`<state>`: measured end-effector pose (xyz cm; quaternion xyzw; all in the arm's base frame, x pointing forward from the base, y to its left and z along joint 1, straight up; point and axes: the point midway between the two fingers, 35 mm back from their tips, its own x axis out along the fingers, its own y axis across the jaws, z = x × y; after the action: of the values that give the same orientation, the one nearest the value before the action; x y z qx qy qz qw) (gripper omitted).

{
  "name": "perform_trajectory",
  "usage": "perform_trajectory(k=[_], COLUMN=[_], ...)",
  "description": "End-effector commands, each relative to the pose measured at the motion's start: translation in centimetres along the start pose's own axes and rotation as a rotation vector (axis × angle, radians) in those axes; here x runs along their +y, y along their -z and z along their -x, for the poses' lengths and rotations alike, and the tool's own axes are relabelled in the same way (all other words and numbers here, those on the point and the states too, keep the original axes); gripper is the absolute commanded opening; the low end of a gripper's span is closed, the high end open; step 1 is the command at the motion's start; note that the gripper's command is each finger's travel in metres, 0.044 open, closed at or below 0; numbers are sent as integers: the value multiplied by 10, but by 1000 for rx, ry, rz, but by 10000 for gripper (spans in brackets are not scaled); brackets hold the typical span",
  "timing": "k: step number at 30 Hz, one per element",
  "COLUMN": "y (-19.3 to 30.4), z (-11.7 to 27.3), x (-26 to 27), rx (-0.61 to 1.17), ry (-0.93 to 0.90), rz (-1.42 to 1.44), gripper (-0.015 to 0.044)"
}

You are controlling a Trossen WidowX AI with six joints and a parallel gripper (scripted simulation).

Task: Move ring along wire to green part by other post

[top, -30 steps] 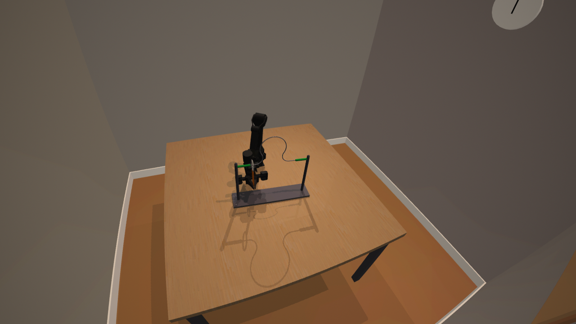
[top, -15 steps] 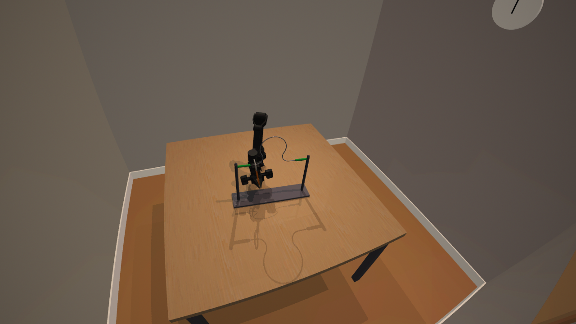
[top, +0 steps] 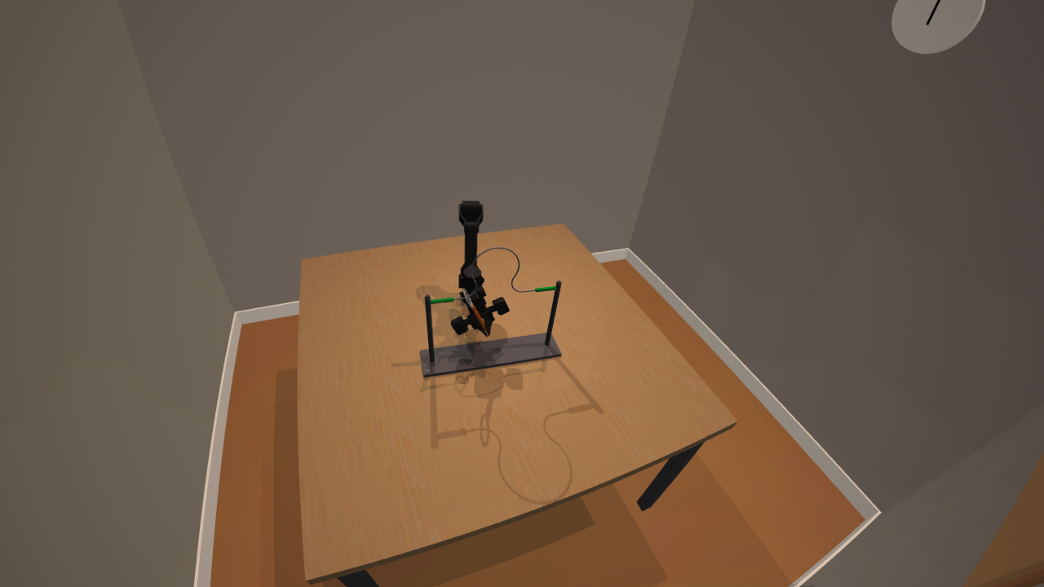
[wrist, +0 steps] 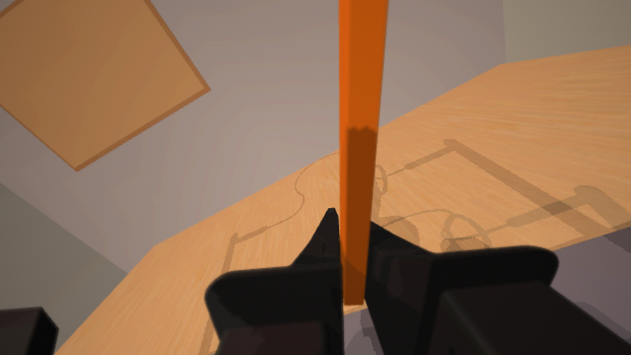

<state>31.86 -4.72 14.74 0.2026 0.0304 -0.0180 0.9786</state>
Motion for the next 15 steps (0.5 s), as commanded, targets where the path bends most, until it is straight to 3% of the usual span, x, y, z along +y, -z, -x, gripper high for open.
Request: perform_trajectory(k=[1, 15], y=[-3, -8], z=[3, 19], x=[15, 49], rx=[-5, 113], ry=[-11, -52], rz=[-77, -267], gripper=[-150, -150])
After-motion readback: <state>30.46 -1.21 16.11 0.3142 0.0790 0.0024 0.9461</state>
